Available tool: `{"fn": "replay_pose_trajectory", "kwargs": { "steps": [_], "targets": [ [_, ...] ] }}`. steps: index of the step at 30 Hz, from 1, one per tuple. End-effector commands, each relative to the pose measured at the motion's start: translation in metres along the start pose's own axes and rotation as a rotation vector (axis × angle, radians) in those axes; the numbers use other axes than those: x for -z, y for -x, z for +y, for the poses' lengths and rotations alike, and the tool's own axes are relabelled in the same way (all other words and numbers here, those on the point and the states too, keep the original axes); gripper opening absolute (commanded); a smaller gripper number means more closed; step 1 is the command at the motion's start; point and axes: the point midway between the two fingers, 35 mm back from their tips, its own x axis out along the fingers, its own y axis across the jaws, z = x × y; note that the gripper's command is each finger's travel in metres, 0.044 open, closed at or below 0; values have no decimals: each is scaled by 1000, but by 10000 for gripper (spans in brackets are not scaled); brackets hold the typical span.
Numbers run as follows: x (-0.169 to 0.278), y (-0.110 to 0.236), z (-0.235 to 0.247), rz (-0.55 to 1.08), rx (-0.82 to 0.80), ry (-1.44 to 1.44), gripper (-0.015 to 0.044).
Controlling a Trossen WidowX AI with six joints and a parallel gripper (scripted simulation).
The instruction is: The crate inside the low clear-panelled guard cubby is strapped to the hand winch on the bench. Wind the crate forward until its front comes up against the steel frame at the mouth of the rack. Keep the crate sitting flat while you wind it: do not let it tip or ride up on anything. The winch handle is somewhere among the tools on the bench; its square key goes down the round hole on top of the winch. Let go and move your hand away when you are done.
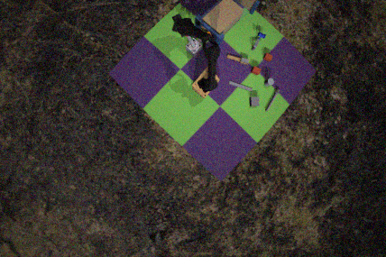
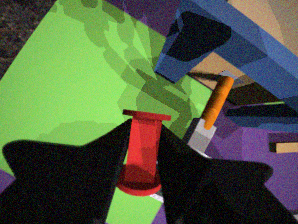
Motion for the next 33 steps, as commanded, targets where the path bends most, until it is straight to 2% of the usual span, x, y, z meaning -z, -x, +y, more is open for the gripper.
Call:
{"fn": "replay_pose_trajectory", "kwargs": {
  "steps": [1, 33],
  "targets": [
    [14, 5, 10, 20, -19, 20, 0],
    [60, 28, 23, 23, -23, 23, 0]
  ]
}}
